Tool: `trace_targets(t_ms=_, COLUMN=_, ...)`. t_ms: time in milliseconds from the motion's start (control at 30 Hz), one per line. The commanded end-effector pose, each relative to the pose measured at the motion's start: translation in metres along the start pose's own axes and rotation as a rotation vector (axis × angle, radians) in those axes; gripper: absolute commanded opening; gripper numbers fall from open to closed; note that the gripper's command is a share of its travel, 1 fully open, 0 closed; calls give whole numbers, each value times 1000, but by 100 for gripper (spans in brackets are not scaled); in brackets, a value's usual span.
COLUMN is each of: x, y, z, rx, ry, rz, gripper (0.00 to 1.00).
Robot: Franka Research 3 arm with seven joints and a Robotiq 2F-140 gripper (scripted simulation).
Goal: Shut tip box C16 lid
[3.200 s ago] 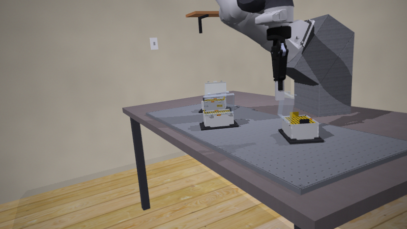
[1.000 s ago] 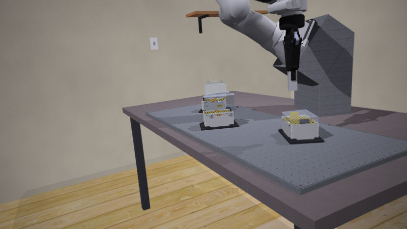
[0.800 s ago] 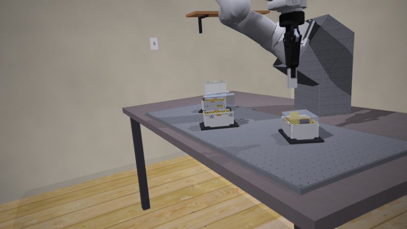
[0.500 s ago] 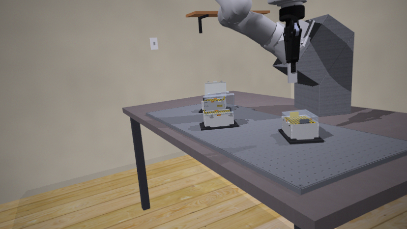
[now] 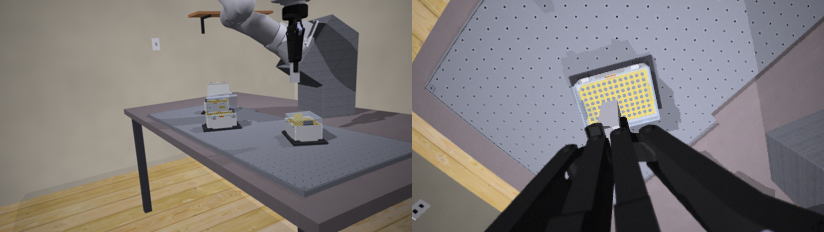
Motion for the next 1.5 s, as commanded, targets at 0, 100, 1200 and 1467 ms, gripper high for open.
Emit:
trace_targets(t_ms=0, x=0, y=1, z=0, rx=-2, ry=4, rz=1, gripper=0)
trace_targets(t_ms=100, x=0, y=1, z=0, rx=-2, ry=4, rz=1, gripper=0)
trace_targets(t_ms=1200, x=-14, y=-18, z=3, rx=-2, ry=4, rz=1, gripper=0)
trace_targets(t_ms=1467, x=-23, y=-31, z=5, rx=-2, ry=4, rz=1, gripper=0)
Point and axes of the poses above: the point where the finger pads meet when closed, its own y axis back along the fingers, its own z axis across the jaws, x = y × z, the point moved 8 cm from there along y, back along the fingers, and after that the axes turned 11 degrees about -y, right-handed, at the moved point
